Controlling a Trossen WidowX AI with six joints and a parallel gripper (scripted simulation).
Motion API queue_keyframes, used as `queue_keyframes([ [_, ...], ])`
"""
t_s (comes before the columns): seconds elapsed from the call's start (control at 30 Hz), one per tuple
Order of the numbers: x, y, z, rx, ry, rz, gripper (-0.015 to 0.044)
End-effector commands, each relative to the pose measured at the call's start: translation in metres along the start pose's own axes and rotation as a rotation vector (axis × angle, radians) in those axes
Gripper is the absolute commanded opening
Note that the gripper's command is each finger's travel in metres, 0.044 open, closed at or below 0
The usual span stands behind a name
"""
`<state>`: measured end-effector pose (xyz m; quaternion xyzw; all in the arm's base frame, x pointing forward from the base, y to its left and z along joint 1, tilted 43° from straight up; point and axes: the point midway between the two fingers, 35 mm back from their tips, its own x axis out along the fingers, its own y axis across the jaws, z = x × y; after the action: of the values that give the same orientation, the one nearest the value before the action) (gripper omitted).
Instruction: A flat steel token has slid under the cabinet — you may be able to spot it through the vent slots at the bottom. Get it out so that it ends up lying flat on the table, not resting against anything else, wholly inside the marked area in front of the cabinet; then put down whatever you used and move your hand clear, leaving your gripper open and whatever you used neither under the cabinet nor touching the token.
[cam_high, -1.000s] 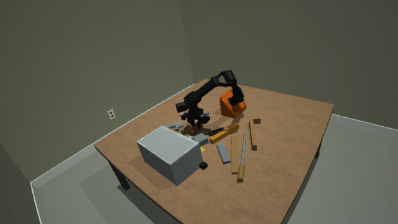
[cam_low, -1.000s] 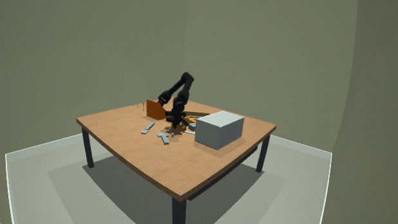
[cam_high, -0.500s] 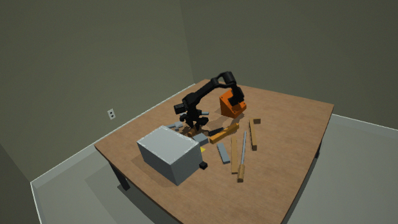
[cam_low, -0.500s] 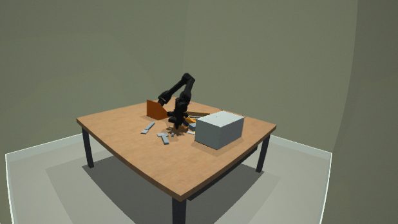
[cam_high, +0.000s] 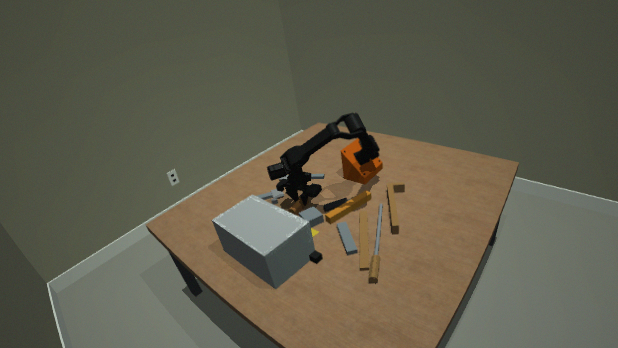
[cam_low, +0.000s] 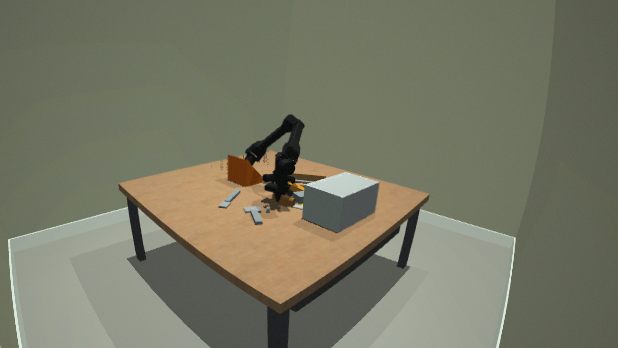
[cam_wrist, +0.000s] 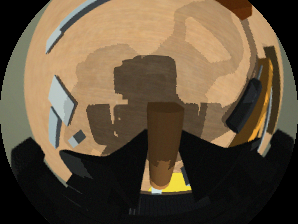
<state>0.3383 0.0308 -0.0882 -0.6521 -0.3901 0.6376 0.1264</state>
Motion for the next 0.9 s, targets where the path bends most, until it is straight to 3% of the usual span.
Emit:
queue_keyframes([
  [0.0,0.0,0.0,-0.006,-0.001,0.001,0.002,0.0],
  [0.87,0.0,0.001,-0.034,-0.002,0.002,0.002,0.0],
])
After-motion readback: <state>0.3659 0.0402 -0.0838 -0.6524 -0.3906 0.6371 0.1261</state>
